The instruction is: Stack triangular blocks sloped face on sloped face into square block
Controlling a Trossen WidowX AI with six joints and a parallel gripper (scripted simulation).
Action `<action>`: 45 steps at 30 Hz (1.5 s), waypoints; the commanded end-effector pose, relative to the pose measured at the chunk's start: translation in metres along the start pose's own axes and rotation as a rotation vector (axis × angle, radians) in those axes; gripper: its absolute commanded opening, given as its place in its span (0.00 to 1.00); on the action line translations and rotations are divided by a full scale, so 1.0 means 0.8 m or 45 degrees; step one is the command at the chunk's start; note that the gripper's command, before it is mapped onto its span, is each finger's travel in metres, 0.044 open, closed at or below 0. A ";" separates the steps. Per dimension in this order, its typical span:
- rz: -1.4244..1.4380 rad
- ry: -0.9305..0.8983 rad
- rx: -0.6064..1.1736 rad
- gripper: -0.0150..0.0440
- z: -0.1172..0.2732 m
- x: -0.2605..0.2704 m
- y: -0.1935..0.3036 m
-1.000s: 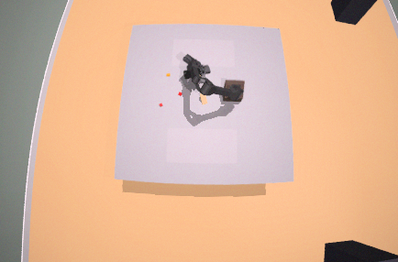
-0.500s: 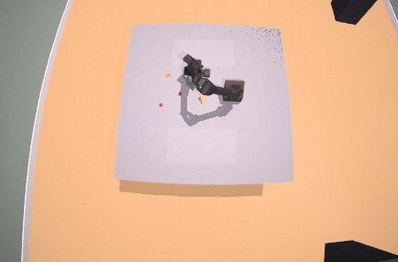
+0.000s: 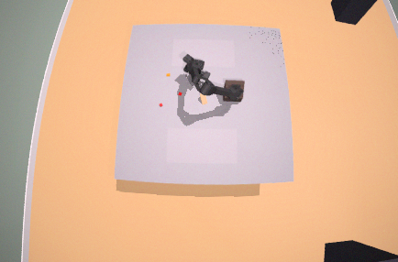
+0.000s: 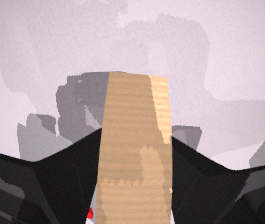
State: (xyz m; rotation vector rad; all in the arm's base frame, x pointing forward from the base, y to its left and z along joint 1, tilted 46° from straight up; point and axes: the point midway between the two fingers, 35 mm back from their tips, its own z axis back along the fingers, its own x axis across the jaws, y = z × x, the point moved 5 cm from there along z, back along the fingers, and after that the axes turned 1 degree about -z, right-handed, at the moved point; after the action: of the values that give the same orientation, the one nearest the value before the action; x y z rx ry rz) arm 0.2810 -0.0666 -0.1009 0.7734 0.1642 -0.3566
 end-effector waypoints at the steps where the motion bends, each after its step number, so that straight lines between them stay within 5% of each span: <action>1: -0.011 0.001 -0.004 0.25 -0.005 0.000 -0.001; 18: 0.019 -0.001 0.003 0.25 -0.032 -0.001 0.000; 35: 0.028 -0.002 -0.004 1.00 -0.030 0.000 0.001; 42: 0.028 -0.002 -0.004 1.00 -0.027 0.000 0.001; 45: 0.027 -0.003 -0.008 1.00 0.013 0.002 0.000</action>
State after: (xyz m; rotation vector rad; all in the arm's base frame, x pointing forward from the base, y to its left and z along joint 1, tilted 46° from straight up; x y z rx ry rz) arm 0.2781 -0.0554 -0.1097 0.7780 0.1776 -0.3376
